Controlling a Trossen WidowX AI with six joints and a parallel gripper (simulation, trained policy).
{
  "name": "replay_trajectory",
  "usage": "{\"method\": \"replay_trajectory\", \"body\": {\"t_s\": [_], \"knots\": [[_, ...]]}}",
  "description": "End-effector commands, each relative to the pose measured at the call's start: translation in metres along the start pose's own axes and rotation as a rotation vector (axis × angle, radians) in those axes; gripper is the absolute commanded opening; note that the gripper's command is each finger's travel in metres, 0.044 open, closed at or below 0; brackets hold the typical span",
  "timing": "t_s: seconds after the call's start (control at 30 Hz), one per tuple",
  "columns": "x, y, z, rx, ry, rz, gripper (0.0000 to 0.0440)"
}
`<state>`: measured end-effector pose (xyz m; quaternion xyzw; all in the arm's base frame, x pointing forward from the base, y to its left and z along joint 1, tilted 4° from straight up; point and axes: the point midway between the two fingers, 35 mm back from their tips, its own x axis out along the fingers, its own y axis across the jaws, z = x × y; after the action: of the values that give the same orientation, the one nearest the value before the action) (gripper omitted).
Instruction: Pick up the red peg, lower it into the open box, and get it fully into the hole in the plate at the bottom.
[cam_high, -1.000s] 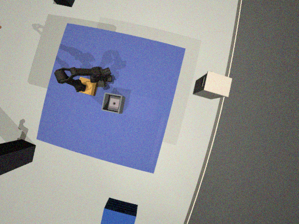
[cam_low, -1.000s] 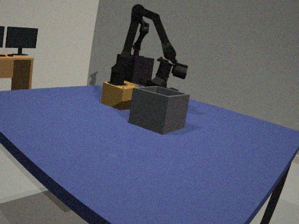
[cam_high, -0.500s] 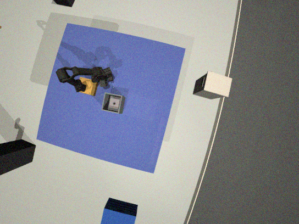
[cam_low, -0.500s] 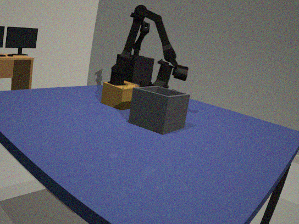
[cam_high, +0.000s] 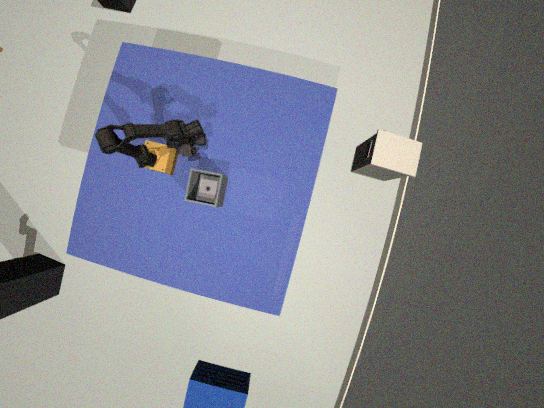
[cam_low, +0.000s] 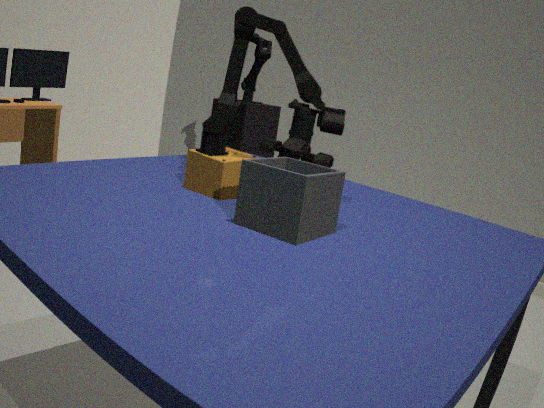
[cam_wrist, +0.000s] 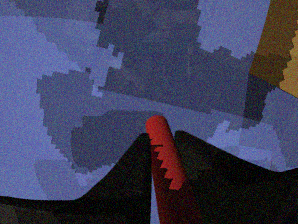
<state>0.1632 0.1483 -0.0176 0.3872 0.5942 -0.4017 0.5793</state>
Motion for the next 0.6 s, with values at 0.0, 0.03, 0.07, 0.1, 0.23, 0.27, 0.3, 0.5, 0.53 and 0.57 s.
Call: {"method": "replay_trajectory", "body": {"t_s": [0.0,0.03,0.07,0.1,0.23,0.27,0.3,0.5,0.53,0.57], "knots": [[-0.013,0.009,-0.004,0.015,0.025,0.041,0.0000],[-0.016,0.011,-0.005,0.017,0.029,0.049,0.0000],[-0.018,0.012,-0.005,0.019,0.033,0.057,0.0000],[-0.021,0.014,-0.006,0.022,0.037,0.065,0.0000],[-0.033,0.021,-0.007,0.028,0.052,0.101,0.0000],[-0.037,0.023,-0.007,0.028,0.055,0.111,0.0000],[-0.040,0.025,-0.007,0.029,0.059,0.121,0.0000],[-0.064,0.038,-0.007,0.026,0.076,0.184,0.0000],[-0.068,0.040,-0.006,0.025,0.078,0.195,0.0000],[-0.073,0.042,-0.006,0.024,0.079,0.205,0.0000]]}}
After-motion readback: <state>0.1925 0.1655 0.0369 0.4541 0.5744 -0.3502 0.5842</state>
